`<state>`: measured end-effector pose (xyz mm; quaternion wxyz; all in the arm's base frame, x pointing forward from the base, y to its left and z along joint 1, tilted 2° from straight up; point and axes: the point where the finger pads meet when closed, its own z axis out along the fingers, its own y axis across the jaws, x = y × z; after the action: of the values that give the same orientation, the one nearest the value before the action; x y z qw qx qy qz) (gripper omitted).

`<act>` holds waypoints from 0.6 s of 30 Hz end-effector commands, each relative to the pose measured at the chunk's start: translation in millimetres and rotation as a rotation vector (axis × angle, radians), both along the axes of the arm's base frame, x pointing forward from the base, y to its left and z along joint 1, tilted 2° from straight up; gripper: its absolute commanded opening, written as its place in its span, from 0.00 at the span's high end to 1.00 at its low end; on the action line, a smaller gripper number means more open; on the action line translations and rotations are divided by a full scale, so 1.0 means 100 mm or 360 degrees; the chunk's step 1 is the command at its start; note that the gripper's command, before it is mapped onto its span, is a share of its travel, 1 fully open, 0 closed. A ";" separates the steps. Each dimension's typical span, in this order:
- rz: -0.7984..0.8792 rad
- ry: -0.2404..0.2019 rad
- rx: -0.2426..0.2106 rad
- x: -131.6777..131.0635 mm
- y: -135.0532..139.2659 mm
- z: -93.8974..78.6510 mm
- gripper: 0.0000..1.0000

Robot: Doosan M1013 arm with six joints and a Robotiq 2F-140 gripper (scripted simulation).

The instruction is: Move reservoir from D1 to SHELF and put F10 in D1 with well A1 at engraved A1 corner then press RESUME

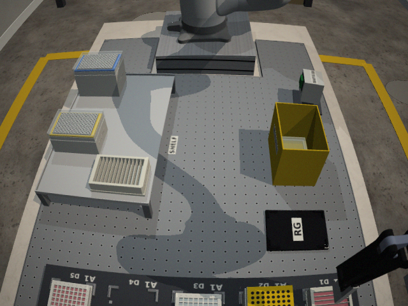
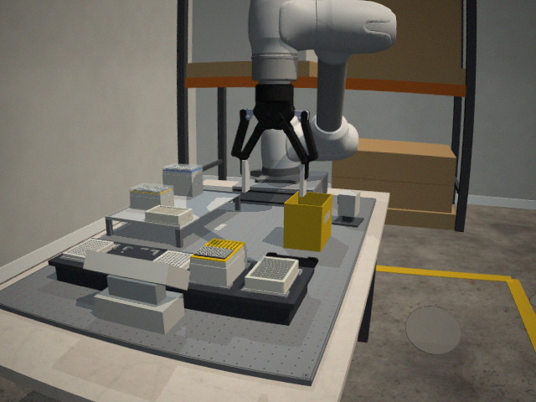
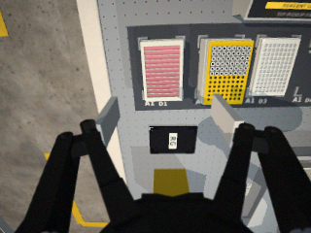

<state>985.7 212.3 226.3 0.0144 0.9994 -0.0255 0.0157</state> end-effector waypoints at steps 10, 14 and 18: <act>0.0000 0.0000 0.0000 -0.01 0.01 0.18 0.23; 0.0000 0.0000 0.0000 -0.01 0.01 0.25 0.23; 0.0000 0.0000 0.0000 -0.01 0.01 0.31 0.23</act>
<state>984.9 213.1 252.9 0.0144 0.9994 -0.0255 0.0158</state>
